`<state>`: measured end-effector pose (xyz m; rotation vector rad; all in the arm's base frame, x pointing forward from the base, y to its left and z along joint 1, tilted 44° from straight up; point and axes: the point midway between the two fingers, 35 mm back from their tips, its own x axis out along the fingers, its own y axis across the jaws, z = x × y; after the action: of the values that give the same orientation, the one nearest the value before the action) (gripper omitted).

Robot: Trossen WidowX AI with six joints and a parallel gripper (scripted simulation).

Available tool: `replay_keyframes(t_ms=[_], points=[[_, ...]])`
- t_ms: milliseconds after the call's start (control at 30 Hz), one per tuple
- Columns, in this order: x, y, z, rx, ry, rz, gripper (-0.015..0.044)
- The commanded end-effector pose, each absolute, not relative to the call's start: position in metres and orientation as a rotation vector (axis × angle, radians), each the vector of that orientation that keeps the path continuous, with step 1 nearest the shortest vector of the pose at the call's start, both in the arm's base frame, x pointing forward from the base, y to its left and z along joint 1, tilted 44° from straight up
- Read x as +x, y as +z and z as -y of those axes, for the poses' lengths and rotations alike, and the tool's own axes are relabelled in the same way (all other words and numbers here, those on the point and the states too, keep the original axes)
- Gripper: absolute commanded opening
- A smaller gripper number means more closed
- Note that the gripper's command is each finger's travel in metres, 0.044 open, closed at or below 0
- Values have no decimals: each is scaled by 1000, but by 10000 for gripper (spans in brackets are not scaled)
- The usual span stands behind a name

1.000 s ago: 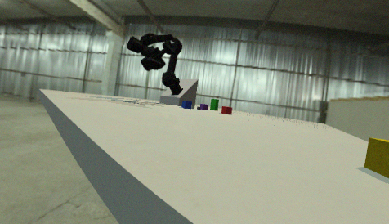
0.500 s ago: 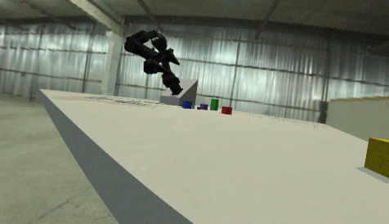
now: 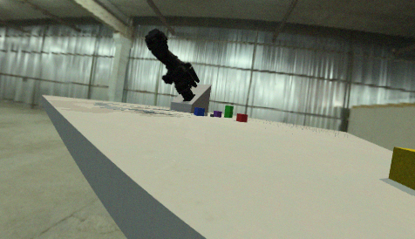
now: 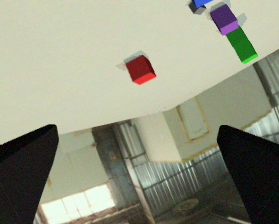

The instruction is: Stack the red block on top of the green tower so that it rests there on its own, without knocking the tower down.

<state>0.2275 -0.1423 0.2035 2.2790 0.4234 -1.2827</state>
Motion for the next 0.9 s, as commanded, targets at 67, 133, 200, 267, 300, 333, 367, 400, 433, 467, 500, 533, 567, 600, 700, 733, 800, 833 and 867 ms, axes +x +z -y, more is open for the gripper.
replay_keyframes(t_ms=[67,133,200,267,300,333,367,400,433,467,500,533,567,600,700,733,800,833,867], points=[[253,181,139,1996,-1341,-624,440],[262,173,137,1901,-1351,-688,440],[270,166,134,1802,-1357,-749,440],[279,158,131,1698,-1360,-808,440],[283,154,130,1643,-1362,-835,440],[287,150,129,1588,-1362,-863,440],[291,146,127,1532,-1361,-890,440],[295,142,126,1476,-1359,-916,440],[299,139,124,1419,-1356,-942,440],[303,135,122,1362,-1352,-968,440],[307,131,120,1305,-1347,-992,440],[311,127,118,1247,-1341,-1016,440],[315,123,116,1188,-1334,-1040,440],[318,119,112,1133,-1321,-1065,440],[330,108,98,966,-1279,-1133,440],[333,105,94,910,-1263,-1155,440],[339,99,86,816,-1238,-1187,440],[342,95,83,766,-1228,-1201,440],[345,92,80,710,-1215,-1216,440]])
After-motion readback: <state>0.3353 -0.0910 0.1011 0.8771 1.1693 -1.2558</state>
